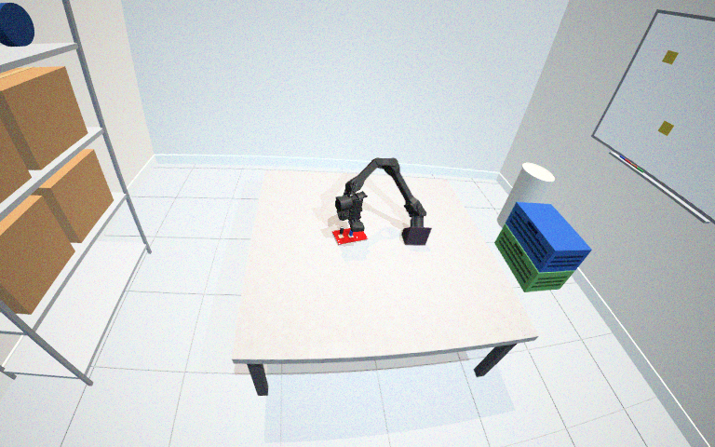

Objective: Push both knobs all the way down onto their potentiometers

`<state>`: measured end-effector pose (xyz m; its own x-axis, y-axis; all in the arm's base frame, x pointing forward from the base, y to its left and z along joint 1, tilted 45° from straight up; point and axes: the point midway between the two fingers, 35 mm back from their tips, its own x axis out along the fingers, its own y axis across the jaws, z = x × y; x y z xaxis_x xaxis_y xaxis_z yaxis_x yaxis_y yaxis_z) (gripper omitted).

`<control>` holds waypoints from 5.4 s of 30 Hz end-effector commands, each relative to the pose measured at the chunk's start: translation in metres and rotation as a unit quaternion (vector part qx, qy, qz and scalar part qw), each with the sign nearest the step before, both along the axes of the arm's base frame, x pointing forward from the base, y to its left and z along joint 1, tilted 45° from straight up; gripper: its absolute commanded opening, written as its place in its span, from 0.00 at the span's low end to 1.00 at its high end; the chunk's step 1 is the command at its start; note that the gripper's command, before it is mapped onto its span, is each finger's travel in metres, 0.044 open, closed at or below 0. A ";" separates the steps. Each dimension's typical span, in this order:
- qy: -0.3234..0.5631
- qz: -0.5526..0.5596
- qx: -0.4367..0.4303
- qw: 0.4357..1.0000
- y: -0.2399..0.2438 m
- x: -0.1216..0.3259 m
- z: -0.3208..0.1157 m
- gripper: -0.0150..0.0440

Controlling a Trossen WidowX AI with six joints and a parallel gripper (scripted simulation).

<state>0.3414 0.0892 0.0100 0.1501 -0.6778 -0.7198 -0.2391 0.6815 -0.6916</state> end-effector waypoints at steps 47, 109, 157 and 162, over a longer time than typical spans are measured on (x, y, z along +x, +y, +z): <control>0.305 0.346 -0.062 0.885 0.032 0.011 0.022 0.25; 0.678 0.719 -0.149 0.014 0.058 0.040 0.044 0.25; 0.679 0.719 -0.150 0.003 0.028 0.047 0.013 0.25; 0.679 0.719 -0.150 0.003 0.027 0.047 0.012 0.25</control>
